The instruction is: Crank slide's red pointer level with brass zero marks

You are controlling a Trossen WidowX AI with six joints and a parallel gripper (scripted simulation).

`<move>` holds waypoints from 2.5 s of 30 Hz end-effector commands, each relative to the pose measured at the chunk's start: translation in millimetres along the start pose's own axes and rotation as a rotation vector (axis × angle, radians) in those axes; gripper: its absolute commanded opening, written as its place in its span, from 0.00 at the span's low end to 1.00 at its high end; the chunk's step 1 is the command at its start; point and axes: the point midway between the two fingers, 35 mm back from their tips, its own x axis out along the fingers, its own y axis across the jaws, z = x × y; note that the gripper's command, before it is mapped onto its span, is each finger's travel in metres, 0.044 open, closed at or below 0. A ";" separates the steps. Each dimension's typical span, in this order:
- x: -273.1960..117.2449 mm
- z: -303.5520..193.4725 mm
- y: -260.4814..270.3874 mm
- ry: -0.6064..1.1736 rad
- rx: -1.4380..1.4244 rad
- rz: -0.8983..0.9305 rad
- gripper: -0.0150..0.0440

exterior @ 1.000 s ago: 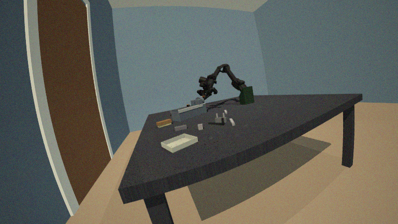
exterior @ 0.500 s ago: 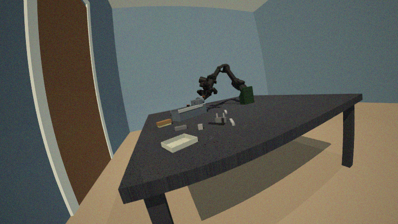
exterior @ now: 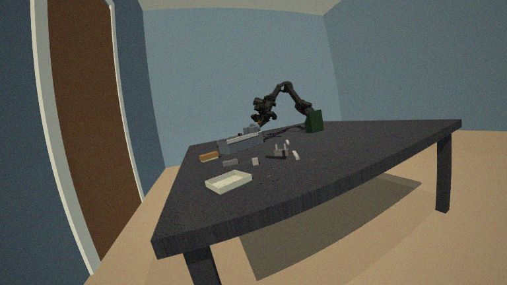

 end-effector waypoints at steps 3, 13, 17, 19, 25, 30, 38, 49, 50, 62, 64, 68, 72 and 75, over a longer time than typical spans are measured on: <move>0.1 -0.2 -1.6 -0.001 0.000 -0.004 0.25; 0.1 -0.2 -1.6 -0.001 0.000 -0.004 0.25; 0.2 -0.3 -1.6 -0.001 0.000 -0.004 0.25; 0.2 -0.3 -1.6 -0.001 0.000 -0.004 0.25; 0.2 -0.3 -1.6 -0.001 0.000 -0.004 0.25; 0.2 -0.4 -1.7 -0.001 0.000 -0.004 0.25; 0.1 -0.3 -0.5 0.000 0.001 -0.001 0.25; 0.1 -0.3 -0.5 0.000 0.001 -0.001 0.52; 0.1 -0.3 -0.5 0.000 0.001 -0.001 0.57; -1.9 2.3 -0.5 0.000 0.001 -0.001 1.00; -7.8 9.2 -0.5 0.000 0.001 0.001 1.00; -21.8 23.7 -0.3 0.000 0.002 0.002 1.00; -34.4 34.9 0.1 -0.001 0.002 0.002 1.00; -38.0 39.2 0.2 -0.001 0.002 0.003 1.00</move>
